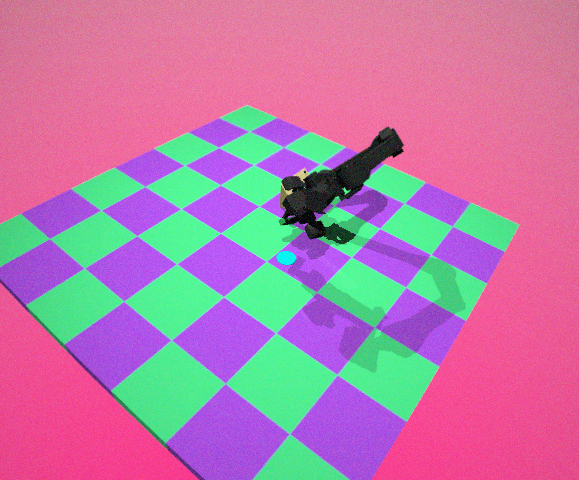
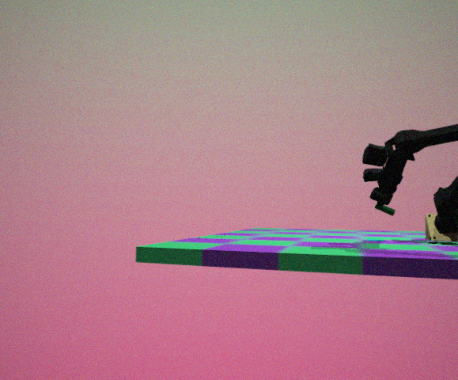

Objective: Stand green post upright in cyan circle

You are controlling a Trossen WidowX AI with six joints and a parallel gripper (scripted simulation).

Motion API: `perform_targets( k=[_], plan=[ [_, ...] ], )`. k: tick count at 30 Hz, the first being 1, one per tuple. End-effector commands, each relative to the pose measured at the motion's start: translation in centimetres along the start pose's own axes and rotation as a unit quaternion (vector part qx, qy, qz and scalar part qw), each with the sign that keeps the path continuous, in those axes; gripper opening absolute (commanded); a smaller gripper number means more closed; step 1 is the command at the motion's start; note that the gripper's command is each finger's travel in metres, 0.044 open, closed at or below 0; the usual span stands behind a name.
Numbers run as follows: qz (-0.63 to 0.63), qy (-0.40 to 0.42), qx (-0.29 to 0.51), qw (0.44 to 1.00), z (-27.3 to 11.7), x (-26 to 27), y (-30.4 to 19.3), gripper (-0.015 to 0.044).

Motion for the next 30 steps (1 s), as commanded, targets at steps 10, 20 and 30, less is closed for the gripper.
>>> perform_targets(
  k=[10, 20, 30],
  plan=[
    [0.006, -0.009, -0.044, 0.999, 0.06, 0.01, -0.56, 0.0023],
    [0.010, -0.012, -0.076, 0.997, 0.08, 0.09, -0.89, 0.0023],
    [0.016, -0.012, -0.109, 0.994, 0.08, 0.17, -1.21, 0.0023]
  ],
)
Point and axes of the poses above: the point midway between the two fingers, 35 mm back from their tips, its own z axis out along the fingers, its own x axis across the jaws, y = z × x, the point moved 6 cm from there along -z, back along the fingers, and after that the axes turned 8 degrees about z, right-handed, at the moved point
